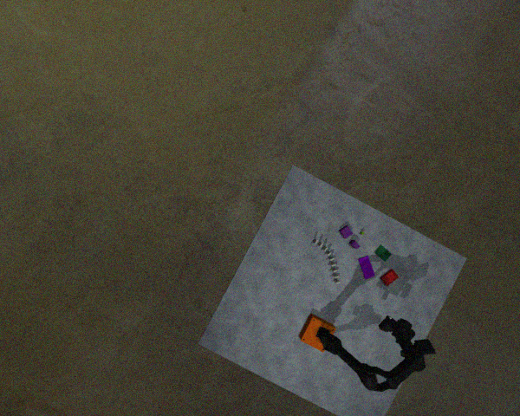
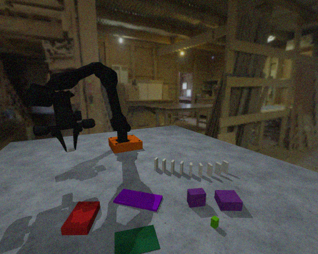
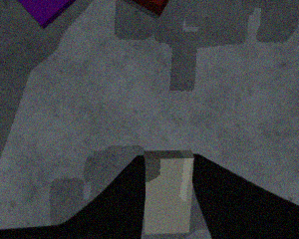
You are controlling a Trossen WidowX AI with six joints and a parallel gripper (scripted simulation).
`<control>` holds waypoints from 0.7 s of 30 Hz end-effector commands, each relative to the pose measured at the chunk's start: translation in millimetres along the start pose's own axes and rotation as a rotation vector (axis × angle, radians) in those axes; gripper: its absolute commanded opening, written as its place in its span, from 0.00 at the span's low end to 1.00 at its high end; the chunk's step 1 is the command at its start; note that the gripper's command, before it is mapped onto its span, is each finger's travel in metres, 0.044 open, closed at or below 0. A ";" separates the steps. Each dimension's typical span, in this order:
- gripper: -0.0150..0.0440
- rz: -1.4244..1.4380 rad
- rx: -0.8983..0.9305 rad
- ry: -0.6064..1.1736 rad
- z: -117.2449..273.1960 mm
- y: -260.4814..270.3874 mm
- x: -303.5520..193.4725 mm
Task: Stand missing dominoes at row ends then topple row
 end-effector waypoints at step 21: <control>0.44 -0.073 -0.015 -0.619 -27.7 -23.1 -36.2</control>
Point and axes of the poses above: the point midway between the two fingers, 35 mm back from their tips, its own z axis back along the fingers, its own y axis across the jaws, x = y × z, the point moved 5 cm from there along z, back along the fingers, and after that the axes turned 5 degrees about z, right-handed, at the moved point
